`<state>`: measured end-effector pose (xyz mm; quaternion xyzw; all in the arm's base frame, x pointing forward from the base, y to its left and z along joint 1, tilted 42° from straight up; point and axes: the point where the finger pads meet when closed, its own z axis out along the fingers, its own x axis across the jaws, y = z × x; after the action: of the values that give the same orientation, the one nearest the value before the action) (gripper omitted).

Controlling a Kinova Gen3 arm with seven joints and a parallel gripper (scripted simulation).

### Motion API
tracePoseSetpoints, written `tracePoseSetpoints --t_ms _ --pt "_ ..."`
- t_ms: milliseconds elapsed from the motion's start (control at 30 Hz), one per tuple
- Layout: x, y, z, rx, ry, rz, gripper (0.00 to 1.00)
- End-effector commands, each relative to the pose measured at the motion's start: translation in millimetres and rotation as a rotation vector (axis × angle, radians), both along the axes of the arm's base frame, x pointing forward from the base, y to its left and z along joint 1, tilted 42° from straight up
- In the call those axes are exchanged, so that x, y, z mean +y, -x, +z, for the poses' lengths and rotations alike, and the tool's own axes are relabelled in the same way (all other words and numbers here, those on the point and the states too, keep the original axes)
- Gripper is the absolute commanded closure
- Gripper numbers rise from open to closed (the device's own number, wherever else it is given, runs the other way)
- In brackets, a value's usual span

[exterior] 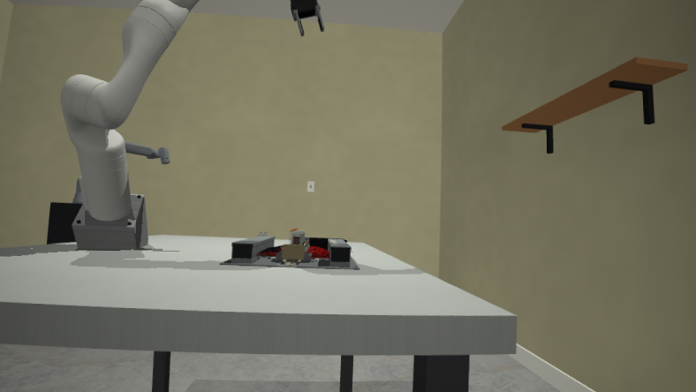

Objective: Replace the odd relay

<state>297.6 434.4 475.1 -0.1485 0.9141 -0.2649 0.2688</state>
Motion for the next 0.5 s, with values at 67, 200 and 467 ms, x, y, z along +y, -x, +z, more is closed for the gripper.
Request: tracePoseSetpoints --t_ms 67,200,467 --pt "0.5 -0.3 2.3 0.123 0.071 -0.154 0.00" --pt "0.3 0.1 1.2 0.009 -0.008 -0.015 0.00" --pt "0.5 0.0 1.7 0.080 0.034 -0.105 0.00"
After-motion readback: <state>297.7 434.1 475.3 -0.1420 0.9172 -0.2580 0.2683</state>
